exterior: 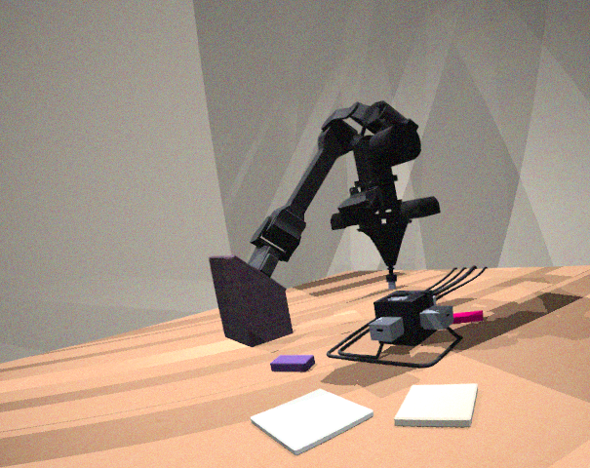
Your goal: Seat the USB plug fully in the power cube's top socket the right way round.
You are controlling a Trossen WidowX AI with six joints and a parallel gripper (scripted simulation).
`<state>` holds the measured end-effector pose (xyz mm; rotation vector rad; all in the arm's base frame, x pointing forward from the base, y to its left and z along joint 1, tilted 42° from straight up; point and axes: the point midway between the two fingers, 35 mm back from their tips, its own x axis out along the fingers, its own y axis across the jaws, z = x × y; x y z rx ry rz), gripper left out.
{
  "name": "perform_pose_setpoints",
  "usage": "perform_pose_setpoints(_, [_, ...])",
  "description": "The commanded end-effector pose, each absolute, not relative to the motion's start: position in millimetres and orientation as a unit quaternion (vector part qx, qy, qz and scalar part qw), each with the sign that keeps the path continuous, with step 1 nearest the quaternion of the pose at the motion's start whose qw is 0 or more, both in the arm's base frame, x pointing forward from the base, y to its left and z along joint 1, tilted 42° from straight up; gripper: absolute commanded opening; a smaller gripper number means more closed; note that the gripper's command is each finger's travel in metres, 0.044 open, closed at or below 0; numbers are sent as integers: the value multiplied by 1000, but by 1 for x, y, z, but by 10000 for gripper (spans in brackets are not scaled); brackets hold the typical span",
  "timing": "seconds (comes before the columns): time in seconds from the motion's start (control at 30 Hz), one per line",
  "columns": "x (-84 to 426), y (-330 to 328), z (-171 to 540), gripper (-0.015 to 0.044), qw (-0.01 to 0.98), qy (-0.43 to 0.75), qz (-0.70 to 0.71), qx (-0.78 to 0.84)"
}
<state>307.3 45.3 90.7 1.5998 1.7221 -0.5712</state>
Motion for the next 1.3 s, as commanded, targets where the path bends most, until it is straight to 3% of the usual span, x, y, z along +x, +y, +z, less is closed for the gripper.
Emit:
perform_pose_setpoints(0.0, [307,47,90,0,352,668,-217,619])
perform_pose_setpoints(1.27, [306,52,89,0,343,674,-207,621])
